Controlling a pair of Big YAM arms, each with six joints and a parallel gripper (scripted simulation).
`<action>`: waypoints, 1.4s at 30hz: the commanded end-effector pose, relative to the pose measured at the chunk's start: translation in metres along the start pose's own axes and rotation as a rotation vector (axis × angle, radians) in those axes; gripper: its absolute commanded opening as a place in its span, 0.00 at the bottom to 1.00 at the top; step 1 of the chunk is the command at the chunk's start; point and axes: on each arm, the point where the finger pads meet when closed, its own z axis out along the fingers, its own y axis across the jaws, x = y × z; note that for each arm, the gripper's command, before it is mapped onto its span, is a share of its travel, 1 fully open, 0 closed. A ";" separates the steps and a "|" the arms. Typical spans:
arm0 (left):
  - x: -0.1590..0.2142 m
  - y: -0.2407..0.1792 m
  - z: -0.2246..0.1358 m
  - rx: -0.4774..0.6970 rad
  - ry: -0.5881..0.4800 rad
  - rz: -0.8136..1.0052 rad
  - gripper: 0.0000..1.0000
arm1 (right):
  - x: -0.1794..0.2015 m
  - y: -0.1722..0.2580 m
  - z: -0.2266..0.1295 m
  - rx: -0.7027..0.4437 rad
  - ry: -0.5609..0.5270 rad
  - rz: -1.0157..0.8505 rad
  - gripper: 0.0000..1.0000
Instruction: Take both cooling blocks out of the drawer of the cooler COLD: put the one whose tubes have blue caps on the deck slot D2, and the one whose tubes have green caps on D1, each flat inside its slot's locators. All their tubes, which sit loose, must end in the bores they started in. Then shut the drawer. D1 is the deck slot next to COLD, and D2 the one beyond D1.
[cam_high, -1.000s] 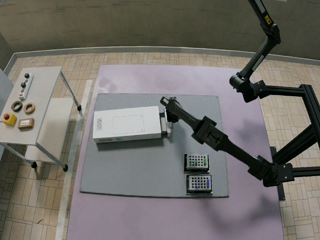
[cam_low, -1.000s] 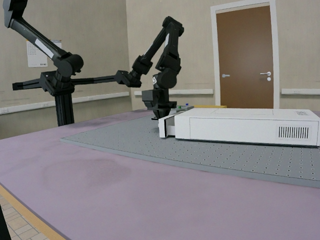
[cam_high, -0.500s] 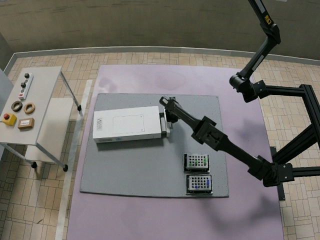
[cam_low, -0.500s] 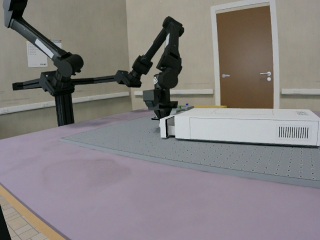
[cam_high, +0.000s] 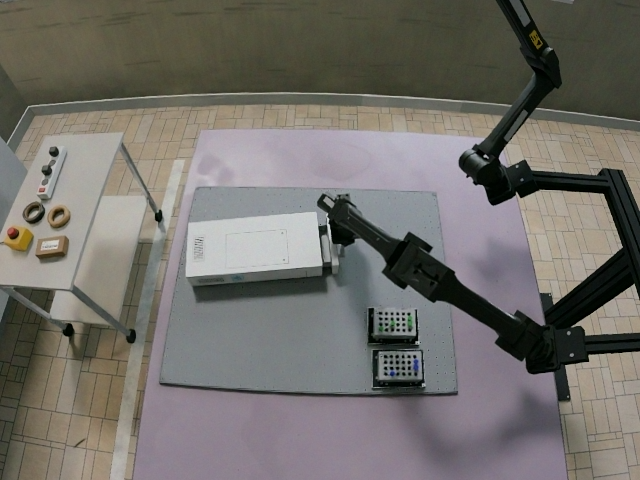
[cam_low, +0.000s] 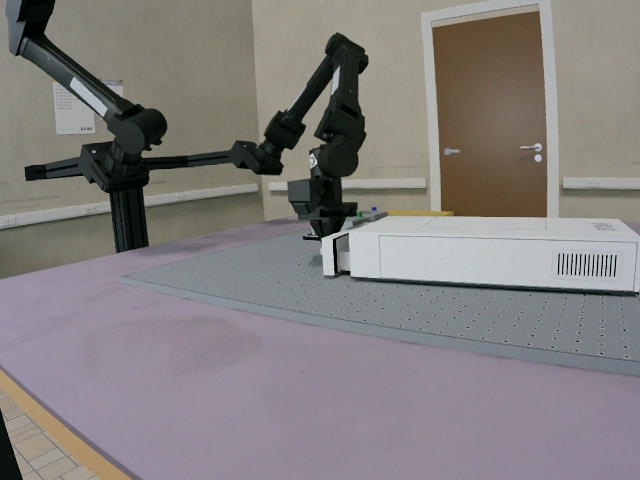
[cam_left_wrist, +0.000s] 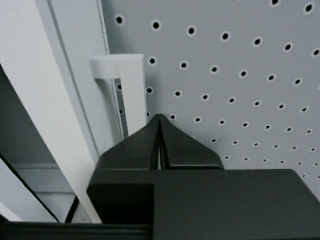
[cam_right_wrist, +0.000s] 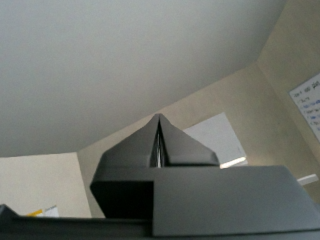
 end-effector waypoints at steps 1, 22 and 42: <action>-0.005 0.027 -0.010 -0.027 -0.019 -0.017 0.00 | -0.012 -0.001 0.001 -0.001 -0.018 -0.001 0.00; -0.005 0.033 -0.010 -0.027 -0.018 -0.017 0.00 | -0.012 -0.001 0.001 -0.001 -0.018 -0.001 0.00; -0.012 0.035 -0.016 -0.027 -0.034 -0.010 0.00 | -0.012 -0.001 0.001 -0.001 -0.018 -0.001 0.00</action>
